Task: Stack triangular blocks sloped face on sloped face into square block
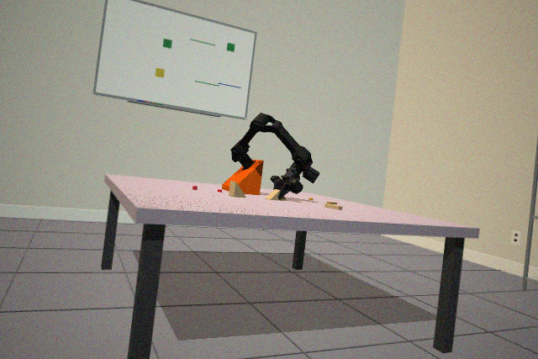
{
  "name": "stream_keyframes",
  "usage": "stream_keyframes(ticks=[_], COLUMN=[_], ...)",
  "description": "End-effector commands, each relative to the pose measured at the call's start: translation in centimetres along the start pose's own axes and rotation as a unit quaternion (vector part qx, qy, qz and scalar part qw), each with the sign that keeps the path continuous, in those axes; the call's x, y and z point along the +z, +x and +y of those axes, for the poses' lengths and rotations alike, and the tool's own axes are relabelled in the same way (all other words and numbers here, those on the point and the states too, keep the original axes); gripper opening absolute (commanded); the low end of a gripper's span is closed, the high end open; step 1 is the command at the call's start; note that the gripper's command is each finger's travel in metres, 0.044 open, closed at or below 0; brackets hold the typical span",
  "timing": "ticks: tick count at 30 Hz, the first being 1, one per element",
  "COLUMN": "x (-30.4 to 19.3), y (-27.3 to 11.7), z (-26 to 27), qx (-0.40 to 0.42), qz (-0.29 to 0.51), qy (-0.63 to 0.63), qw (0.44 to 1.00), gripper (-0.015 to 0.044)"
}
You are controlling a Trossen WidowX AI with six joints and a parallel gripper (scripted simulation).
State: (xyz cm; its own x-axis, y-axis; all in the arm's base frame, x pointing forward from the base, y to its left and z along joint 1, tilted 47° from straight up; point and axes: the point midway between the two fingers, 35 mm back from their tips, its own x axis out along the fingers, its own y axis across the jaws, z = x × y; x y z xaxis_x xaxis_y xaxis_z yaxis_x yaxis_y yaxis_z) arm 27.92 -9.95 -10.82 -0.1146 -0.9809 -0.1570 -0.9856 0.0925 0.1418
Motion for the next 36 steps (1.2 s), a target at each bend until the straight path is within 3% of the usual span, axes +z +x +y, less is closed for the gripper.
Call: stream_keyframes(ticks=[1,5,25,30,36], x=[0.0,-0.3,-5.5,-5.4,-5.5], y=[0.0,-0.5,-8.0,-8.1,-8.0], z=[0.0,-0.1,0.0,0.1,0.2], qx=[0.000,0.000,-0.004,-0.007,-0.002], qz=[0.000,-0.001,-0.003,-0.001,-0.013], qy=[0.000,0.000,-0.003,-0.005,0.086], qw=[1.000,1.000,1.000,1.000,0.996], gripper=[0.0098,0.0000,0.0000,0.0000,0.0000])
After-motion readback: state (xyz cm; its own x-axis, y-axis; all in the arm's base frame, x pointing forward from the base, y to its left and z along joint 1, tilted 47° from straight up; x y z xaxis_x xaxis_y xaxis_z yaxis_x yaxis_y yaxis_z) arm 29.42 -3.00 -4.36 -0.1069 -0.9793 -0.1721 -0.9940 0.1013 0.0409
